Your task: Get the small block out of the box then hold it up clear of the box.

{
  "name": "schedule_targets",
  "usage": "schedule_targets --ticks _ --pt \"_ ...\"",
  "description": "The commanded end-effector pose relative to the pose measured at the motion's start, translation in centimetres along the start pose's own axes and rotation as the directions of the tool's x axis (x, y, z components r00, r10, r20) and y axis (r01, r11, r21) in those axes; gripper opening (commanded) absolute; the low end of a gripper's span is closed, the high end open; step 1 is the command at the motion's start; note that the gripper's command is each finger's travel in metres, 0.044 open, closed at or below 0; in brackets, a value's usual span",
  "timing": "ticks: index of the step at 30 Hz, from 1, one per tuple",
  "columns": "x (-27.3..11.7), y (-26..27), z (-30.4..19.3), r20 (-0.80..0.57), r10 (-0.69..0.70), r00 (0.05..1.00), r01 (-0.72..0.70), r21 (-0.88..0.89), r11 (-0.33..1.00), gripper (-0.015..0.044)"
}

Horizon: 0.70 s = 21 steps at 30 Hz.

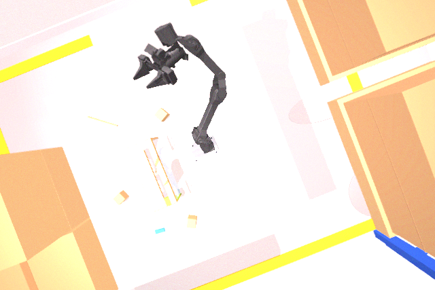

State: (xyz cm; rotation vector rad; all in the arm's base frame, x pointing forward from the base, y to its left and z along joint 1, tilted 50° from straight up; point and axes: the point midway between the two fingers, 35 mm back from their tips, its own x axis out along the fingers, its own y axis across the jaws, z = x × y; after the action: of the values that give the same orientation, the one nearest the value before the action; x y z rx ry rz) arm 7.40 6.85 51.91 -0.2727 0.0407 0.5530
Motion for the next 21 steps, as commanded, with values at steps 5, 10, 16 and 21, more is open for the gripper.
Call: schedule_targets --ticks 5,10,16,21 --pt "10.5 -3.3 -6.2 -0.355 0.035 0.934 0.150 0.479 0.865 0.0400" --pt "15.8 -3.9 -10.9 -0.555 0.055 0.830 0.366 0.616 0.698 0.0400" --pt "20.6 -3.5 -16.8 -0.752 0.062 0.656 0.639 0.598 0.483 0.0400" --pt "23.7 -2.2 -22.2 -0.876 0.045 0.481 0.811 0.464 0.358 0.0400"
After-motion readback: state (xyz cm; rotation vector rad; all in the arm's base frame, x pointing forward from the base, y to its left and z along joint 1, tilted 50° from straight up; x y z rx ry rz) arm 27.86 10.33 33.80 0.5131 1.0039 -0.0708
